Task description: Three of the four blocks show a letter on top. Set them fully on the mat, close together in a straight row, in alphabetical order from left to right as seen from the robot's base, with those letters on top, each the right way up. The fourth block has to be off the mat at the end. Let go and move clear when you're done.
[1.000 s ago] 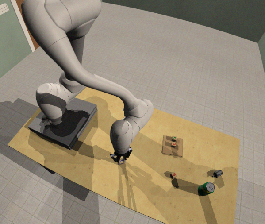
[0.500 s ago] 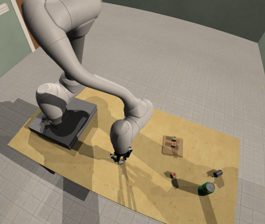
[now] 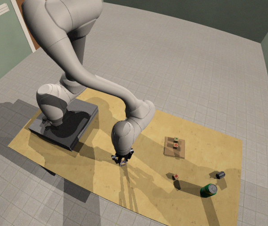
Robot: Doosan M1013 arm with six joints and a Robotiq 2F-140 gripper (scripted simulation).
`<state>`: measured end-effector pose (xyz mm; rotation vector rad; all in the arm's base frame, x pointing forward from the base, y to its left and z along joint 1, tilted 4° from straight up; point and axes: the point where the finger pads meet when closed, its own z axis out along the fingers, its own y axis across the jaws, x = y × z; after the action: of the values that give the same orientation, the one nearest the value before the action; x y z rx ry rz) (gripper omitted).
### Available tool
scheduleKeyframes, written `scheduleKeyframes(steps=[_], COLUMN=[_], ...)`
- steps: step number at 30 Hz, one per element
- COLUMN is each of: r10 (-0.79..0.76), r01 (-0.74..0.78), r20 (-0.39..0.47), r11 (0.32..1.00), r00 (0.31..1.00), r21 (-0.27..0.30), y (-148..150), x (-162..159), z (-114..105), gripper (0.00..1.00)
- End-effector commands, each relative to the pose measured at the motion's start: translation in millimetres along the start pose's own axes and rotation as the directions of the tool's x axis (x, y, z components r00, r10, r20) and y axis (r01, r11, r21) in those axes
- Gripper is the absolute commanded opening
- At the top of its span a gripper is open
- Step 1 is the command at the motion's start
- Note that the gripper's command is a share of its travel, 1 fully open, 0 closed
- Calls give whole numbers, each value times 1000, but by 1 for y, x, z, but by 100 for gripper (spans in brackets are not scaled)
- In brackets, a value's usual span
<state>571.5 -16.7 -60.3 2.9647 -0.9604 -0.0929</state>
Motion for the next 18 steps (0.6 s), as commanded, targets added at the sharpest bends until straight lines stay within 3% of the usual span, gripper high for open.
scheduleKeyframes(steps=[1, 10, 18], r10=[-1, -2, -2], r01=[1, 2, 2], r20=[2, -1, 0], r11=[1000, 1000, 1000], r00=[1000, 1000, 1000], r21=[-2, 0, 2], y=[4, 2, 1], x=[-1, 2, 1], z=[4, -15, -72], gripper=[24, 24, 24])
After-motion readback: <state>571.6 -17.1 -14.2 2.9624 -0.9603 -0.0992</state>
